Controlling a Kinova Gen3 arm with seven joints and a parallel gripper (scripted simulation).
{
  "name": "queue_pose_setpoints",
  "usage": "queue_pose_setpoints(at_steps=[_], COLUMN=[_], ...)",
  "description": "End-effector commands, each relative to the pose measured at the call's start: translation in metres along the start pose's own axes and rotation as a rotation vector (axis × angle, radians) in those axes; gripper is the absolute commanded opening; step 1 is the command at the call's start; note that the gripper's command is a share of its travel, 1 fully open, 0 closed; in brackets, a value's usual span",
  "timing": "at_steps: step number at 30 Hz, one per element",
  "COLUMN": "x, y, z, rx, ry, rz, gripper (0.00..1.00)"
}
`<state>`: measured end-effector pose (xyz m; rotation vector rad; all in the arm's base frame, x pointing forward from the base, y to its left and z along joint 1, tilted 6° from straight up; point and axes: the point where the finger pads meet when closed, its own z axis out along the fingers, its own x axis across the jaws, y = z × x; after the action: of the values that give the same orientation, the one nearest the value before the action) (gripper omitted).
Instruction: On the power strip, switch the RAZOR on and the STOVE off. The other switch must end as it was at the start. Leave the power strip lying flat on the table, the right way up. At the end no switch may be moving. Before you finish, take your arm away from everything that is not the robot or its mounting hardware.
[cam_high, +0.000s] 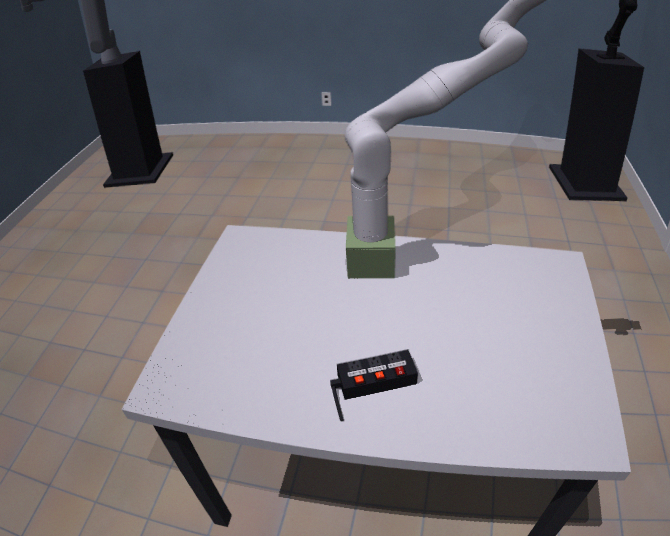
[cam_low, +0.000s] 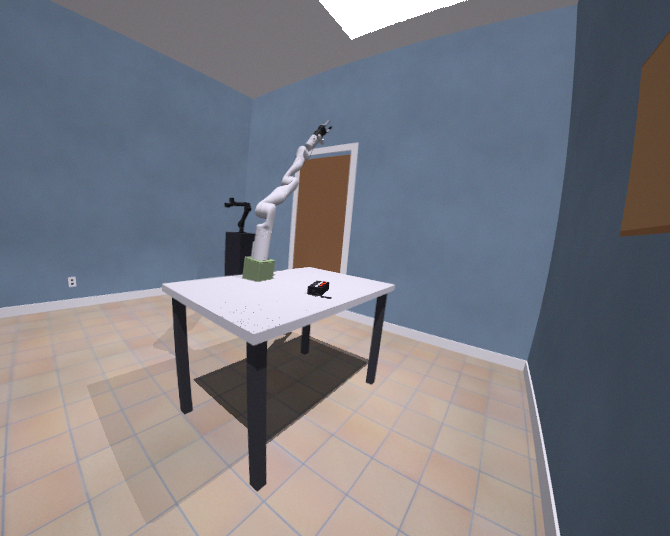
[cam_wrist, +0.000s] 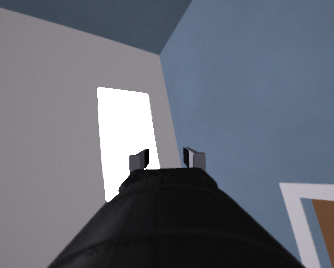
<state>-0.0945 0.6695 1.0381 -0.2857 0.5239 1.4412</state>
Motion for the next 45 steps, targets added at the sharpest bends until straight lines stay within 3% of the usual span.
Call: queue_pose_setpoints(at_steps=[1, 17, 18, 45], x=[-0.0022, -0.0022, -0.0022, -0.0026], y=[-0.0003, -0.0003, -0.0003, -0.0003], z=[0.0005, 0.0005, 0.0005, 0.0005], rx=[0.000, 0.000, 0.000, 0.000], ry=[-0.002, -0.002, -0.002, -0.003], rz=[0.001, 0.001, 0.001, 0.001], gripper=[1.00, 1.00, 0.00, 0.00])
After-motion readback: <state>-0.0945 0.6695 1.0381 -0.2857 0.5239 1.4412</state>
